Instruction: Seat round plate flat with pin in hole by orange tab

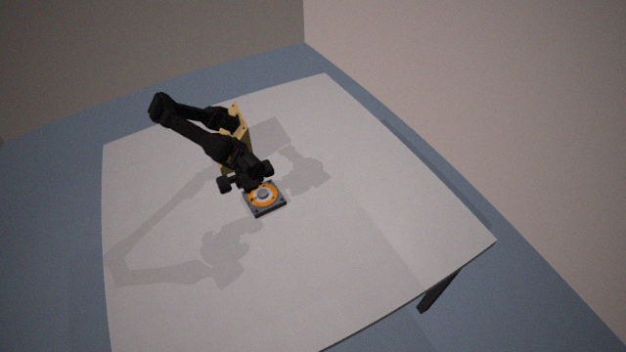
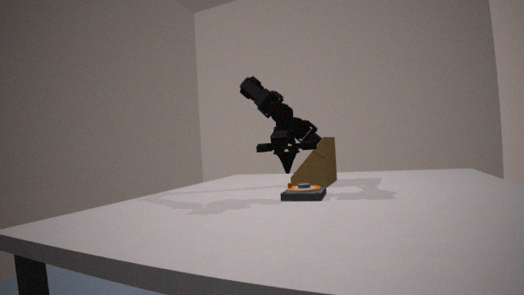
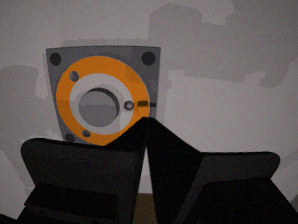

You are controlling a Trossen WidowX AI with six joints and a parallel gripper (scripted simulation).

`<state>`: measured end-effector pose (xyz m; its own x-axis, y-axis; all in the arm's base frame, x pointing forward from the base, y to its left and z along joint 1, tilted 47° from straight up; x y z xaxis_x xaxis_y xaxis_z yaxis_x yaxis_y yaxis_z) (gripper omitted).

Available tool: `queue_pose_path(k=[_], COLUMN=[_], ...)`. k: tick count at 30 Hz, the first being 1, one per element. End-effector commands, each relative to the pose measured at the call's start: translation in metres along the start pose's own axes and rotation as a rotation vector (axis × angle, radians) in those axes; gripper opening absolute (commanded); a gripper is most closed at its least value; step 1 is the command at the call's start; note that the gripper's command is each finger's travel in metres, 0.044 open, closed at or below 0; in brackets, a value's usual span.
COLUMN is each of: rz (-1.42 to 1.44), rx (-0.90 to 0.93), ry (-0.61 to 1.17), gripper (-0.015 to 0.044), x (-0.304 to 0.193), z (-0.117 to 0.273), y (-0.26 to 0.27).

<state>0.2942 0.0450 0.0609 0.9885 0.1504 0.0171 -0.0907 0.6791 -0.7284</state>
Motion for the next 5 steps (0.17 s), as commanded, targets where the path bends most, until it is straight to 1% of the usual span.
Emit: queue_pose_path(k=[1,5], rz=[0.005,0.005], rx=[0.000,0.000], ry=[-0.001,-0.001], gripper=[0.0000,0.0000], x=[-0.0002,-0.0002], z=[-0.0002,-0.0002], y=[0.0002,0.0002])
Point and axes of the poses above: the point midway between the two fingers, 35 mm back from their tips, its own z axis back along the fingers, its own y axis across the jaws, x = y × z, the point moved 8 cm from there along z, back along the fingers, and after that the axes turned 2 degrees about -z, right-handed, at the moved point
